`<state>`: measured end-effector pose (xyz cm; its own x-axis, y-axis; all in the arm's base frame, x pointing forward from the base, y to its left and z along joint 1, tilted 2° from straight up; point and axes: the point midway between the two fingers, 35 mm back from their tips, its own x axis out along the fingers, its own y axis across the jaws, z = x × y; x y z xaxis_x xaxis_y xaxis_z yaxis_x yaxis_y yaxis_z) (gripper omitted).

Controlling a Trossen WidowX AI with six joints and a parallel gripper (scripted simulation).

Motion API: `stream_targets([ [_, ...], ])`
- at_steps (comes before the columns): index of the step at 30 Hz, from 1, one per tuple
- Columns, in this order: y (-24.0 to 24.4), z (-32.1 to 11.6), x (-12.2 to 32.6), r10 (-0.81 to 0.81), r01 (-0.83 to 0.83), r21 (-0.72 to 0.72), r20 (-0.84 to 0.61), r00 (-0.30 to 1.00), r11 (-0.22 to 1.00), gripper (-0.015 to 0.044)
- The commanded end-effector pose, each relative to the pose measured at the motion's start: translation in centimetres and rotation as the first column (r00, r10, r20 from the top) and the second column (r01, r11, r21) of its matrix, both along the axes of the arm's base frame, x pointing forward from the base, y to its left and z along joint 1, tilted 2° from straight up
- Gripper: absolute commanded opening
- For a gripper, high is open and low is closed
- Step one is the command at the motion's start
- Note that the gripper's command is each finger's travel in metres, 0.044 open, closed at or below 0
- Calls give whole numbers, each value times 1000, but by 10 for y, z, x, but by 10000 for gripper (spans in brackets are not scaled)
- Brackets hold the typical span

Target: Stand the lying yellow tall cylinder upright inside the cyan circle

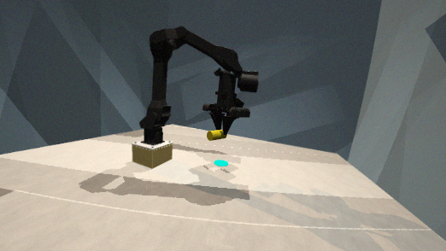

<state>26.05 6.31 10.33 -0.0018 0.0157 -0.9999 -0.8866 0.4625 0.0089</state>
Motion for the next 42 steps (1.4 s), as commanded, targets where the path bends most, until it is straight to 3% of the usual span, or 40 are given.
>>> stream_targets([
  [1,13,3,0,12,-12,8,4,1000,1000,105],
  [17,54,8,-9,65,-65,14,6,998,998,105],
  [42,62,-11,6,-19,11,173,49,999,985,105],
])
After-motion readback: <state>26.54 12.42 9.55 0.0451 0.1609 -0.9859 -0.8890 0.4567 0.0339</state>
